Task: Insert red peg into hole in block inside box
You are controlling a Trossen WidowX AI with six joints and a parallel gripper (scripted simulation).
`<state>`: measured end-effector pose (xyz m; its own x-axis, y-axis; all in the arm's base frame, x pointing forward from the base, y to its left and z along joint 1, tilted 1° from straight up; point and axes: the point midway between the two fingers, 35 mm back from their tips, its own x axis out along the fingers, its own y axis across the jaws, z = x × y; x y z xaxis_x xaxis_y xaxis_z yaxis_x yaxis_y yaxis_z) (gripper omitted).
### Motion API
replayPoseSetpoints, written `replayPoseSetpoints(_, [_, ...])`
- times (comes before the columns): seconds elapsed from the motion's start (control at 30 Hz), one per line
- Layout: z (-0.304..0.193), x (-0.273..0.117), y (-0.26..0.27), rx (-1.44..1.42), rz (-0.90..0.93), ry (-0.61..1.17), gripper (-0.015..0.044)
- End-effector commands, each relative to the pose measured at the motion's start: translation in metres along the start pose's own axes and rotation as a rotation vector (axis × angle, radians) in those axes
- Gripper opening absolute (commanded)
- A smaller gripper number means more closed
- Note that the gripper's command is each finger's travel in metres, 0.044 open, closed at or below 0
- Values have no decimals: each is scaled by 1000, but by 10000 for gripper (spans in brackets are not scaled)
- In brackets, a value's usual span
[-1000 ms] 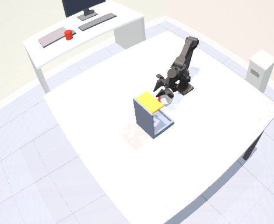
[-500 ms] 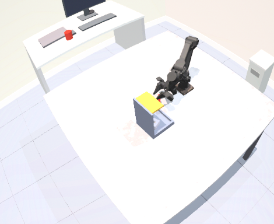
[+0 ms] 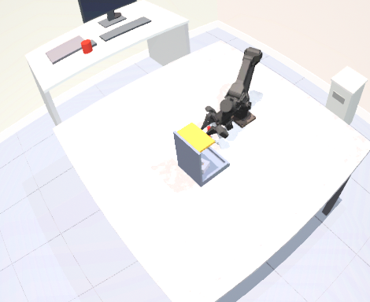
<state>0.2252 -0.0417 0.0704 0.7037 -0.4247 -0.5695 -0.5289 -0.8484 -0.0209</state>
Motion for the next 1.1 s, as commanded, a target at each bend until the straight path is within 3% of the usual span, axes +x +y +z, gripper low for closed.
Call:
replayPoseSetpoints(0.0, [7,2,1,-15,4,-14,220])
replayPoseSetpoints(0.4, [7,2,1,-15,4,-14,220])
replayPoseSetpoints(0.63, [4,2,1,-5,4,-6,36])
replayPoseSetpoints(0.83, [4,2,1,-5,4,-6,0])
replayPoseSetpoints(1.07, [0,-1,0,-6,4,-7,0])
